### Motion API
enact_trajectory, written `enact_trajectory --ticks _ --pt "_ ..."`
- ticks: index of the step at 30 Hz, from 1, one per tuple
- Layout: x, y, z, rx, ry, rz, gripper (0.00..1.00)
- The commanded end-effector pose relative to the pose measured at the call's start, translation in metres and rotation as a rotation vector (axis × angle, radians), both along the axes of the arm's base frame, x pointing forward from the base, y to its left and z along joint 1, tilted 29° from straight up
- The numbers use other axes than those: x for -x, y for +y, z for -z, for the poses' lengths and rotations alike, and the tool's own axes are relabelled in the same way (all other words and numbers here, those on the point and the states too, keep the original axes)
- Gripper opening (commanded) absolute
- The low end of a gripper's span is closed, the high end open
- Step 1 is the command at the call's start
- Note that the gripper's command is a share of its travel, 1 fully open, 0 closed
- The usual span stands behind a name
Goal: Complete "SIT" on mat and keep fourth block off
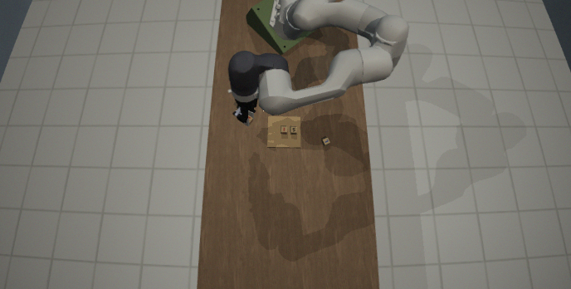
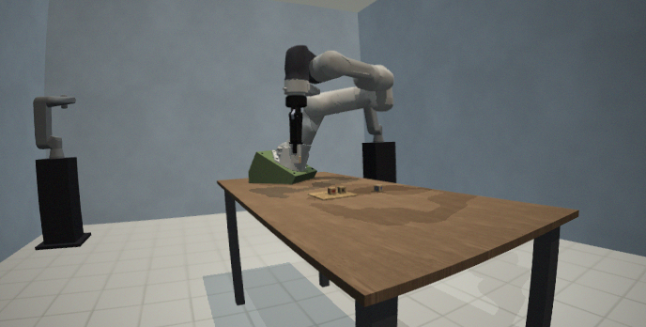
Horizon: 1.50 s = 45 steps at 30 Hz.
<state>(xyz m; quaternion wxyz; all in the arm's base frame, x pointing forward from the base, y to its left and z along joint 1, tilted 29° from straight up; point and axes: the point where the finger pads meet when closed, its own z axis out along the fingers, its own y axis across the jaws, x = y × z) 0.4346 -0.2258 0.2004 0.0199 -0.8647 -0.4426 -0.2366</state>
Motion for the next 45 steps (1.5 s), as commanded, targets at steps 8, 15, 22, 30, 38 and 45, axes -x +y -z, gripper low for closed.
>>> enact_trajectory --ticks 8,15,22,30,38,45 --pt "0.0 0.004 -0.012 0.113 -0.063 -0.215 0.13" --pt "-0.001 0.007 -0.019 0.162 -0.091 -0.305 0.13" --pt "-0.002 0.011 -0.026 0.212 -0.12 -0.399 0.13" --pt "-0.003 0.014 -0.033 0.261 -0.148 -0.492 0.13" --pt "-0.003 0.018 -0.041 0.321 -0.183 -0.606 0.13" --pt "-0.004 0.021 -0.046 0.369 -0.21 -0.699 0.13"
